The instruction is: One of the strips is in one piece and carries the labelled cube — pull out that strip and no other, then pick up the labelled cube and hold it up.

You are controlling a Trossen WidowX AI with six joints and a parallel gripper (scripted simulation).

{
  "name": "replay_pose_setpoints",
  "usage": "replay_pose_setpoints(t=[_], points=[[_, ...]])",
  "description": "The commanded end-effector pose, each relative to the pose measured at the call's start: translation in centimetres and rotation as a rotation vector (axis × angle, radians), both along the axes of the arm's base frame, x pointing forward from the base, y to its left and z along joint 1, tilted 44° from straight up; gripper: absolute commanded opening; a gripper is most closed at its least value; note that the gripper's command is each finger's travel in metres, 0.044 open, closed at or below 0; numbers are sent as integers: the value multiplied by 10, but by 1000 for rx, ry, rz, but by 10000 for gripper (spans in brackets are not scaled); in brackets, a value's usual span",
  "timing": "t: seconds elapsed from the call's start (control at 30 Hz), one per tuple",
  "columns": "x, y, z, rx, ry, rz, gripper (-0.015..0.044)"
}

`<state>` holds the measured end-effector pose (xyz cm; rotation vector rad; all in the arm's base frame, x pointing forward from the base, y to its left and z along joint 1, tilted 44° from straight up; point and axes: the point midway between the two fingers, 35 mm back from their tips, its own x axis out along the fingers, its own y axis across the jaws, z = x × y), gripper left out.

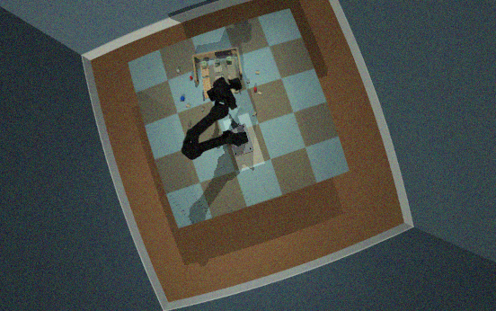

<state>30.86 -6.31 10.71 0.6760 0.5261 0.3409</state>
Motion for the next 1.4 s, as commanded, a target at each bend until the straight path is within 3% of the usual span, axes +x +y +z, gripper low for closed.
replay_pose_setpoints(t=[0.0, 0.47, 0.73, 1.37], points=[[1, 0, 0, 5, 5, 2, 374], [52, 13, -87, 14, 594, 266, 6], [51, 29, -122, 9, 856, 481, 0], [53, 41, -136, 8, 859, 484, 0]])
